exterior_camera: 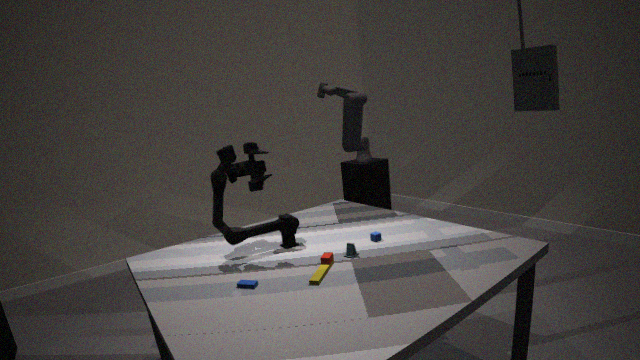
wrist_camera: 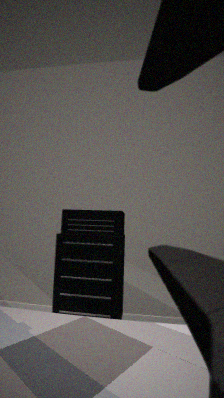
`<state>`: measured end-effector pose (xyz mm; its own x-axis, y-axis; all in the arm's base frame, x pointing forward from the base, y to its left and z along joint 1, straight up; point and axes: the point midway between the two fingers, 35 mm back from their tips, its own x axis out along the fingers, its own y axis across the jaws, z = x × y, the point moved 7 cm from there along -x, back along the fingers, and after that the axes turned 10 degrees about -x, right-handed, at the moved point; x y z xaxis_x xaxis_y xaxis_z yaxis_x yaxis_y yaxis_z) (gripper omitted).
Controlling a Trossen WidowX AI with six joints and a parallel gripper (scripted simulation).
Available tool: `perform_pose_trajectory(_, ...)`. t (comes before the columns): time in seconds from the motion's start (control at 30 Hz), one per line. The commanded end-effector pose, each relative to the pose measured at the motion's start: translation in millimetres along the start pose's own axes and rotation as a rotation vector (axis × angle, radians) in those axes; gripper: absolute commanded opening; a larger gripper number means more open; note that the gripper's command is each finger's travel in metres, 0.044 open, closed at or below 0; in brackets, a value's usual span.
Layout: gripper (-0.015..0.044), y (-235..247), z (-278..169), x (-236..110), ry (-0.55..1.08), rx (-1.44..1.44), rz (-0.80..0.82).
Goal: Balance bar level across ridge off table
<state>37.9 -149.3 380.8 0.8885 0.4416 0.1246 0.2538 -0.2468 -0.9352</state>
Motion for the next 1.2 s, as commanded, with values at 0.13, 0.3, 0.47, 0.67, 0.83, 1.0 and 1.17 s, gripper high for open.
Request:
perform_pose_trajectory(0.13, 0.0315, -12, 10, 3, 0.001, 0.032, 0.026)
perform_pose_trajectory(0.3, 0.0315, -27, 24, 8, 0.005, 0.082, 0.068)
perform_pose_trajectory(0.47, 0.0315, -39, 38, 15, 0.013, 0.135, 0.112)
perform_pose_trajectory(0.67, 0.0315, -51, 55, 26, 0.030, 0.204, 0.171)
perform_pose_trajectory(0.83, 0.0315, -61, 68, 38, 0.054, 0.261, 0.227)
perform_pose_trajectory(1.0, 0.0315, -69, 80, 52, 0.083, 0.322, 0.284)
perform_pose_trajectory(1.17, 0.0315, -74, 91, 67, 0.118, 0.388, 0.343)
